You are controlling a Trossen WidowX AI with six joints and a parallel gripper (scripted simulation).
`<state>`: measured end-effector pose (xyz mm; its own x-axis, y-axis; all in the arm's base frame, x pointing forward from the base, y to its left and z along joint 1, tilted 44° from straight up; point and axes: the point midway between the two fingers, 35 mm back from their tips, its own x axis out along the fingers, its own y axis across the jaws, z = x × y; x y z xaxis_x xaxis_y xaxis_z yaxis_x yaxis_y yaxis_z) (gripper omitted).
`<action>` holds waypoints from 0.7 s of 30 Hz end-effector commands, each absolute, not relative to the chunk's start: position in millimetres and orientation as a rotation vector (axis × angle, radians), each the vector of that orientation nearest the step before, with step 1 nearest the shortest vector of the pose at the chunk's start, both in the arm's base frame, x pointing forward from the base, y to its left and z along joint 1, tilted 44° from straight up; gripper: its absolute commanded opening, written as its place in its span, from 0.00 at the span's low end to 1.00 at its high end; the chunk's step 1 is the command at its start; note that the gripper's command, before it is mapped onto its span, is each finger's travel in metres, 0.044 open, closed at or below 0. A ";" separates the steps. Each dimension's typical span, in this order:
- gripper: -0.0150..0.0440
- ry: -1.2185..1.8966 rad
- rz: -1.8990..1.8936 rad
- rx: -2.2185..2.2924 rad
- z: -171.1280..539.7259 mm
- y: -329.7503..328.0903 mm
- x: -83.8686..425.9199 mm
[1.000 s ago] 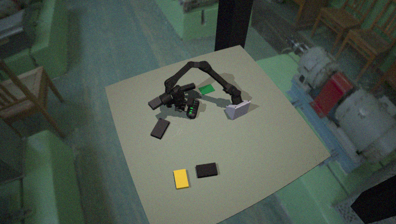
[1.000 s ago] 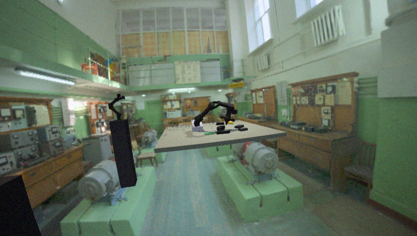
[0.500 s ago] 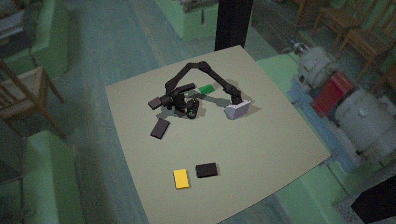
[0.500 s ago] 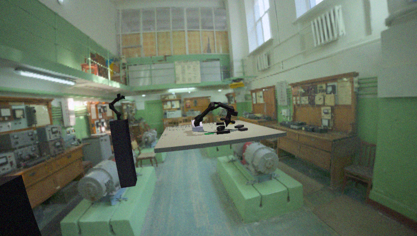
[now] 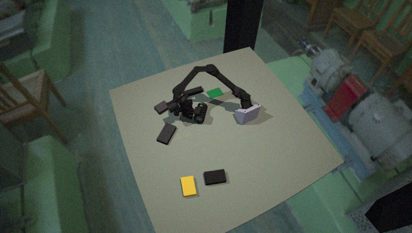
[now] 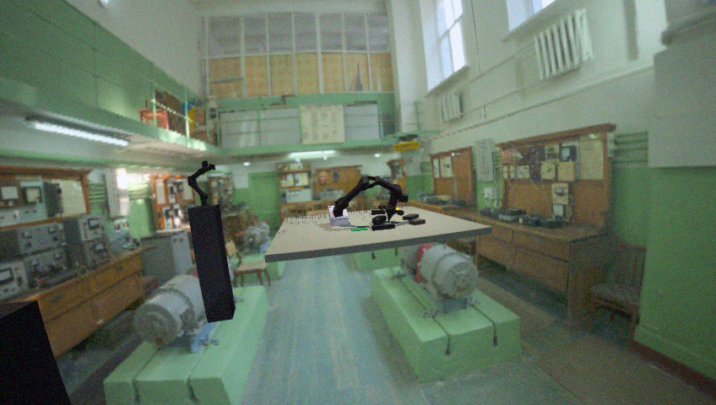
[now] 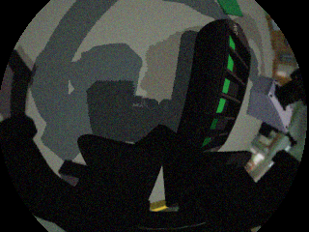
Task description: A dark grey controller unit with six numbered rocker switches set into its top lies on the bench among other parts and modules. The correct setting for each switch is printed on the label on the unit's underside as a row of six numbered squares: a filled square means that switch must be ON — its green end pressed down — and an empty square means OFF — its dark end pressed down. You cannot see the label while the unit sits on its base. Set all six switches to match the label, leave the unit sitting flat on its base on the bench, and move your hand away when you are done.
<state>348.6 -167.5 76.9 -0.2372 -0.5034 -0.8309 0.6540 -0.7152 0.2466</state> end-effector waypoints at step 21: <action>0.25 0.202 -2.016 1.255 68.9 -165.2 340.7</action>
